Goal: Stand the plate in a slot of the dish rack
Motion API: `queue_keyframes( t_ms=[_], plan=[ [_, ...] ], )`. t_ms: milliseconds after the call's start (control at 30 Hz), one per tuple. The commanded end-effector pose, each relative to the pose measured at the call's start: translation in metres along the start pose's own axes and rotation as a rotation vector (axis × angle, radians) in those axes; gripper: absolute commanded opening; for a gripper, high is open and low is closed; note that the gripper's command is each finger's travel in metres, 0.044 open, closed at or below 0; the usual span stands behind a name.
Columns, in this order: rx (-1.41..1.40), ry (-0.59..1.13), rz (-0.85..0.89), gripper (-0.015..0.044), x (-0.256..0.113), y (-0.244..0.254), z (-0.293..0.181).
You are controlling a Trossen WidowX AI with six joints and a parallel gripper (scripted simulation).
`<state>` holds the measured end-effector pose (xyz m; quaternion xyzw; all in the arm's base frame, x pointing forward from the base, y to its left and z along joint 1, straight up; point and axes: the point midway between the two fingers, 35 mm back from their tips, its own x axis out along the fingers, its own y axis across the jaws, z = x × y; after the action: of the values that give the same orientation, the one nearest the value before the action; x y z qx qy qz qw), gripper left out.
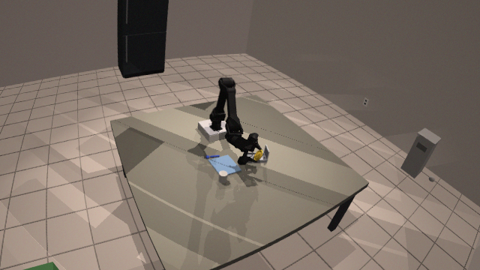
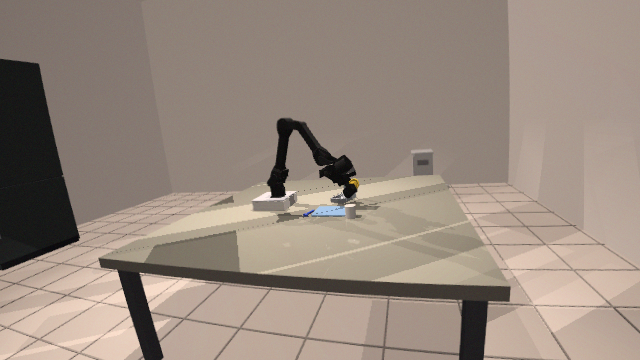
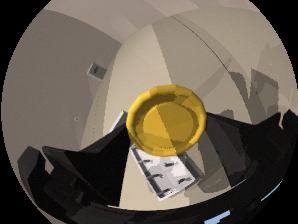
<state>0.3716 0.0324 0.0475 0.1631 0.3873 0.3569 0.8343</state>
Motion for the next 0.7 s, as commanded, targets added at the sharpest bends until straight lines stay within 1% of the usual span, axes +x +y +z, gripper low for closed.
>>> queue_keyframes(
  t_ms=[0, 300, 667],
  plan=[
    [-0.104, -0.072, 0.065, 0.0, -0.001, 0.001, -0.006],
    [-0.334, -0.23, 0.176, 0.0, -0.009, 0.006, -0.021],
    [-0.633, -0.431, 0.279, 0.0, -0.028, 0.023, -0.046]
  ],
)
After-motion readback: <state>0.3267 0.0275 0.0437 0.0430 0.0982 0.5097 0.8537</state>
